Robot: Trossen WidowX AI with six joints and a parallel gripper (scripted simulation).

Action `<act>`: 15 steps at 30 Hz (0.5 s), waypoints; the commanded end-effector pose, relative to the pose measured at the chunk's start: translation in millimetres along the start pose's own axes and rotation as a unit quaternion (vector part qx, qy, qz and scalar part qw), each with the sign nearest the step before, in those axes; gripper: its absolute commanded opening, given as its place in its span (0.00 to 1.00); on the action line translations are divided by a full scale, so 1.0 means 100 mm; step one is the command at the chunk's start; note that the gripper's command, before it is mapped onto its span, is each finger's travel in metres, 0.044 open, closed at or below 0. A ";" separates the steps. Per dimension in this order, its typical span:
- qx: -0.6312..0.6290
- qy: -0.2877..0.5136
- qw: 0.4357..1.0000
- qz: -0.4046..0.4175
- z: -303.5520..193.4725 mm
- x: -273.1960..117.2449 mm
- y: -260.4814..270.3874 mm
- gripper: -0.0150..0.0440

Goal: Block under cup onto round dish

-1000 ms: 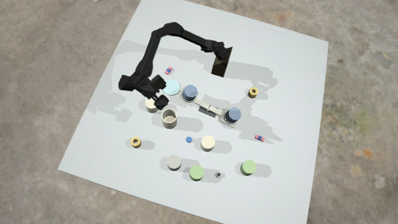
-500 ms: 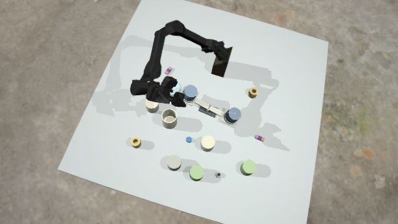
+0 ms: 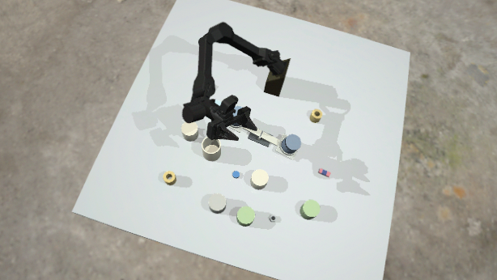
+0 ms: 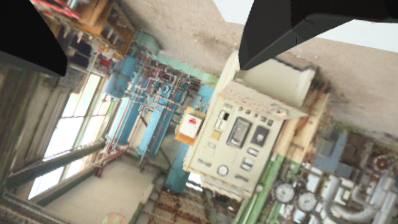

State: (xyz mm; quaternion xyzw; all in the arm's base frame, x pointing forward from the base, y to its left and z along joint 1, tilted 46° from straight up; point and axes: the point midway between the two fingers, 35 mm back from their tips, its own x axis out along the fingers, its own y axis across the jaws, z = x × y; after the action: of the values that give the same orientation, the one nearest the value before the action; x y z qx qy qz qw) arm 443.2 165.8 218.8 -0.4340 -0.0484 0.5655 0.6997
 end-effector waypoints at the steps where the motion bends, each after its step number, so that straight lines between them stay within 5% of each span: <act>1: 0.050 0.019 0.998 0.021 0.03 0.12 0.15 1.00; 15: 0.243 0.127 0.957 0.094 0.09 0.48 0.84 1.00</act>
State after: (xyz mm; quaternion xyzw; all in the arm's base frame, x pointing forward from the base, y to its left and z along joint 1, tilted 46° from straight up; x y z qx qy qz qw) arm 401.5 204.7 156.2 -0.3336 0.1851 0.5705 0.7273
